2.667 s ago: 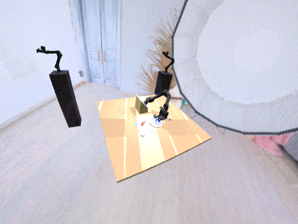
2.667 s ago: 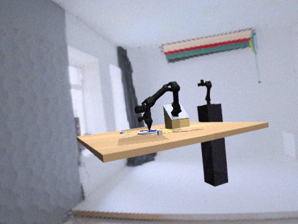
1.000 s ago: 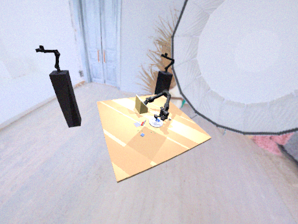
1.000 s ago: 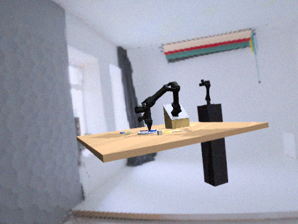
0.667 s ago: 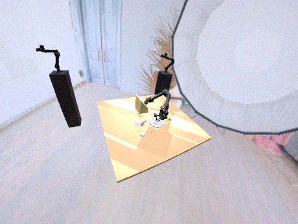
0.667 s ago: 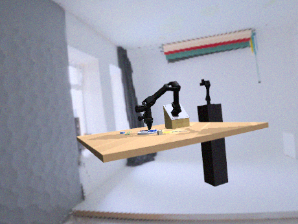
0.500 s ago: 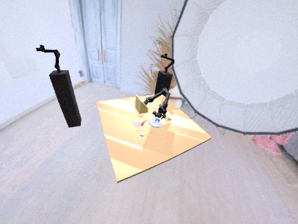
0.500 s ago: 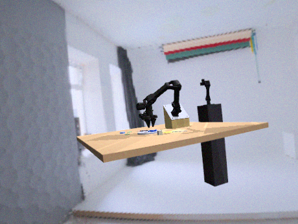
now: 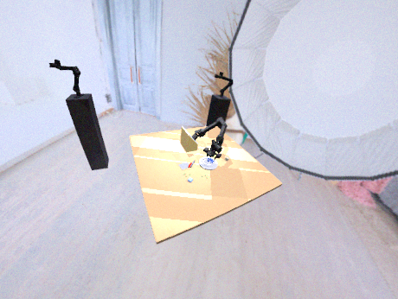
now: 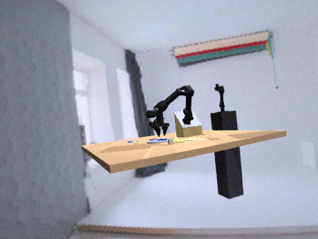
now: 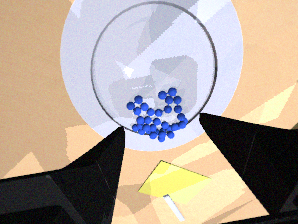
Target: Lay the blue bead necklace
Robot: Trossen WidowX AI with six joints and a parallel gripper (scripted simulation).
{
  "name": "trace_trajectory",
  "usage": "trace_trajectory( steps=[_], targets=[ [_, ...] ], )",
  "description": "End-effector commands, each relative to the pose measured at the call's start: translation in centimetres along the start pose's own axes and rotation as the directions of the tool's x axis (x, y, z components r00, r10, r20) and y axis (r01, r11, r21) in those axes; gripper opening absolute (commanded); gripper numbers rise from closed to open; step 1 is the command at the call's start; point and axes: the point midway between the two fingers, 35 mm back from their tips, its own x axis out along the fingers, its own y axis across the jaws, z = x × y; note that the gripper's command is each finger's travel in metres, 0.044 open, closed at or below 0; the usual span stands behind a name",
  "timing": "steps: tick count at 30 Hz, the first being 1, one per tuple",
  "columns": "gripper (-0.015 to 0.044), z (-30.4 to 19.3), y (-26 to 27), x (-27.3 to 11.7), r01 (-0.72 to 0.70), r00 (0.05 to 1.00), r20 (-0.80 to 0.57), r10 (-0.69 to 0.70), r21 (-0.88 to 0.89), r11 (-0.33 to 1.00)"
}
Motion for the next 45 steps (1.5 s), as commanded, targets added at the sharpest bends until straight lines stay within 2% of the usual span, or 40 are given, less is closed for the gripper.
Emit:
trace_trajectory(
  steps=[1, 24, 32, 45],
  targets=[
    [0.038, 0.1, 0.1, -0.1, -0.004, 1.0, 0.003, 0.004, -0.002, 1.0],
    [0.038, 0.0, -0.1, 3.1, 0.001, 1.0, -0.002, -0.001, 0.006, 1.0],
    [0.017, 0.0, 0.0, 2.9, 0.0, 1.0, -0.001, 0.0, 0.0, 1.0],
    [0.0083, 0.0, 0.0, 2.9, 0.0, 1.0, -0.001, 0.0, 0.0, 1.0]
  ],
)
